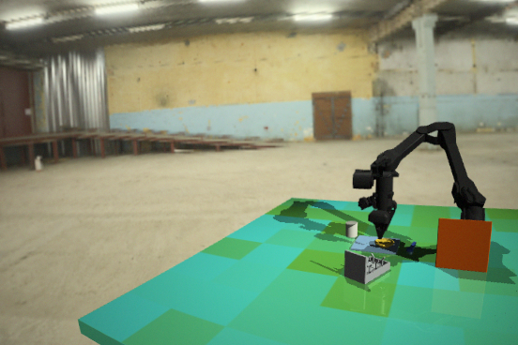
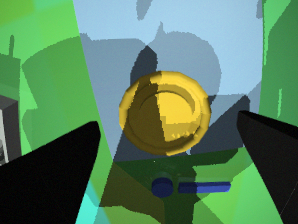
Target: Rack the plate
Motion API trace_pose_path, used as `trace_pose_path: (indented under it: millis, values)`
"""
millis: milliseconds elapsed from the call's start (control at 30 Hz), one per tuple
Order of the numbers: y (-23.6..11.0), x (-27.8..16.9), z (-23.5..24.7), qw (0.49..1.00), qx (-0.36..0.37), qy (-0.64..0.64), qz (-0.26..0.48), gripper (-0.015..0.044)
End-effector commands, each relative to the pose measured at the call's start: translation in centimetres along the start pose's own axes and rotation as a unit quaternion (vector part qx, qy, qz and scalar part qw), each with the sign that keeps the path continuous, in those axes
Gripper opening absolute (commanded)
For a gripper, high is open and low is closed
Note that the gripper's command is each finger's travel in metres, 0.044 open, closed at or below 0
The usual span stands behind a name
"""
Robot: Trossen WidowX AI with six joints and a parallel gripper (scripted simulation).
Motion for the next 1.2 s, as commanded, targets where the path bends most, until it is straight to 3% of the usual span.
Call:
trace_pose_path:
  millis: [0,633,1167]
  values:
    - [1.0,-0.3,0.2,1.0,-0.003,-0.006,0.006,0.04]
    - [3.6,-0.7,0.3,1.0,-0.005,-0.006,0.007,0.04]
    - [3.6,-0.7,0.3,1.0,-0.005,-0.006,0.007,0.0329]
Point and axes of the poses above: the point midway between the two fingers, 35 mm back from their tips, its own y axis out along the fingers, its own z axis across the jaws, x = y × z, the point moved 5 cm from there along -y, back along the fingers, and after that the axes turned 8 degrees about -y, right-handed, at the moved point
